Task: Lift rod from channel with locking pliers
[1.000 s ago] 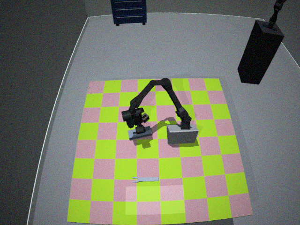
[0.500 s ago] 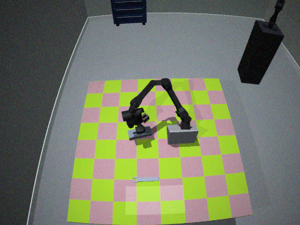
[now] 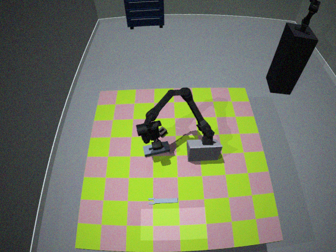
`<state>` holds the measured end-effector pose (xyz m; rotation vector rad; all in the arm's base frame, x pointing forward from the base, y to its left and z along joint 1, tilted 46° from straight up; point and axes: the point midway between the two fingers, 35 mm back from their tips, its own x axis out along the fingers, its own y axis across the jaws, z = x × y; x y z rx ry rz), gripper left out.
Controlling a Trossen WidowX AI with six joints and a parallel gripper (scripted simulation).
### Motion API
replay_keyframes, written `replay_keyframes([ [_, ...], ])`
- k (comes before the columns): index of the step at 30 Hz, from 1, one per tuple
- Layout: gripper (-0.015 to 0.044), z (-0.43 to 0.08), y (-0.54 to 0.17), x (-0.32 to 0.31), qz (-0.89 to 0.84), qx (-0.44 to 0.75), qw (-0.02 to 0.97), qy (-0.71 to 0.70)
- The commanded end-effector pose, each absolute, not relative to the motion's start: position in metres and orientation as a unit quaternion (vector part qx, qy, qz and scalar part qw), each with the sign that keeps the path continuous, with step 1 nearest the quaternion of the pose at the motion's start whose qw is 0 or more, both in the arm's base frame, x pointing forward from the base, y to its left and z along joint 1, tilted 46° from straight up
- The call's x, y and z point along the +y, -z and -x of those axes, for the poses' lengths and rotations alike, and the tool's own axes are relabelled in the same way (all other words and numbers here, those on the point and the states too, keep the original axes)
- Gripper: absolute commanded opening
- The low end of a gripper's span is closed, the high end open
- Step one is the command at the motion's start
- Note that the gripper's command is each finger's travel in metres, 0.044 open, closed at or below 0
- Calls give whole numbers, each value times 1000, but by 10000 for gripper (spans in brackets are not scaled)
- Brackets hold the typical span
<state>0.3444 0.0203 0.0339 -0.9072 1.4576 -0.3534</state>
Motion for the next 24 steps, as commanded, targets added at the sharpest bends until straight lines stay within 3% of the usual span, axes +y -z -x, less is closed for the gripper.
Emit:
replay_keyframes([
  [1, 105, -344, -34, 23, 397, 639, 640, 154],
  [24, 105, -338, -48, 45, 403, 637, 638, 158],
])
